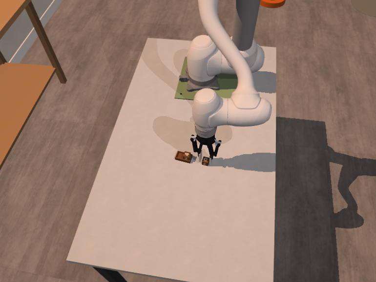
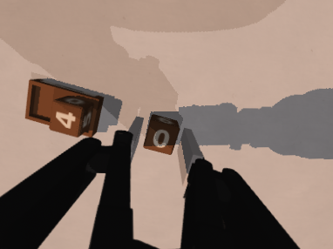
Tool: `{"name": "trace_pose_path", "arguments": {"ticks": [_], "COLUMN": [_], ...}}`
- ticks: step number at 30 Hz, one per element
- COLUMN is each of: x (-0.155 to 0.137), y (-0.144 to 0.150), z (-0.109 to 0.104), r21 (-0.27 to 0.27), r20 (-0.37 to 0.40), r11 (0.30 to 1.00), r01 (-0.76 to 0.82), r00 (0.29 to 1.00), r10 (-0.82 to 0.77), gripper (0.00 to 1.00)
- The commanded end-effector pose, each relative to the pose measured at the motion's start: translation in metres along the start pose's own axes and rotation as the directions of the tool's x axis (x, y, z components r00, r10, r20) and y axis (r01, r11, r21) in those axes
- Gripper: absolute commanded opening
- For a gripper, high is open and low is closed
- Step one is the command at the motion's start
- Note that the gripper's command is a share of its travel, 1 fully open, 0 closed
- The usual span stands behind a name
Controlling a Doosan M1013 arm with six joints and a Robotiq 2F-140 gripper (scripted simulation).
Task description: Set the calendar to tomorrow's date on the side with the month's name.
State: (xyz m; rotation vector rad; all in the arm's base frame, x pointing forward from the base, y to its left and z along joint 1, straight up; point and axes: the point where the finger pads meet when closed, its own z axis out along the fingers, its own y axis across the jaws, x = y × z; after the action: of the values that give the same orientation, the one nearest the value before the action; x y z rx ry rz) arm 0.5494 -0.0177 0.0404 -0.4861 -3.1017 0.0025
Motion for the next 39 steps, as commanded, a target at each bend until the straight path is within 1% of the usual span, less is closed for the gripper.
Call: {"name": "trace_pose_path", "arguments": {"ticks": [1,4,6,13,17,21,26,27,39], "x": [0.001,0.001,0.001,0.001,0.001,0.001,0.001,0.001,0.001], "y": [-0.002,-0.002,-0.002,-0.002,-0.002,-0.002,-0.002,-0.002,-0.002], "z": [-0.01,-0.023,-0.023,-0.06,-0.078,-0.085,-0.086,-0.086,-0.086], "r21": [0.001,0.001,0.001,0.001,0.001,0.001,0.001,0.001,0.001], "r20": [-0.001,-0.001,-0.001,-0.001,-0.001,-0.001,-0.001,-0.001,-0.001], "r11": [1.0,1.0,1.0,1.0,1.0,1.0,1.0,1.0,1.0], "r01": [0.001,0.001,0.001,0.001,0.001,0.001,0.001,0.001,0.001], "r00": [1.0,1.0,1.0,1.0,1.0,1.0,1.0,1.0,1.0], "r10": [-0.001,-0.001,-0.001,-0.001,-0.001,-0.001,-0.001,-0.001,-0.001], "gripper": [0.28,0.28,0.28,0.28,0.28,0.28,0.28,1.0,1.0]}}
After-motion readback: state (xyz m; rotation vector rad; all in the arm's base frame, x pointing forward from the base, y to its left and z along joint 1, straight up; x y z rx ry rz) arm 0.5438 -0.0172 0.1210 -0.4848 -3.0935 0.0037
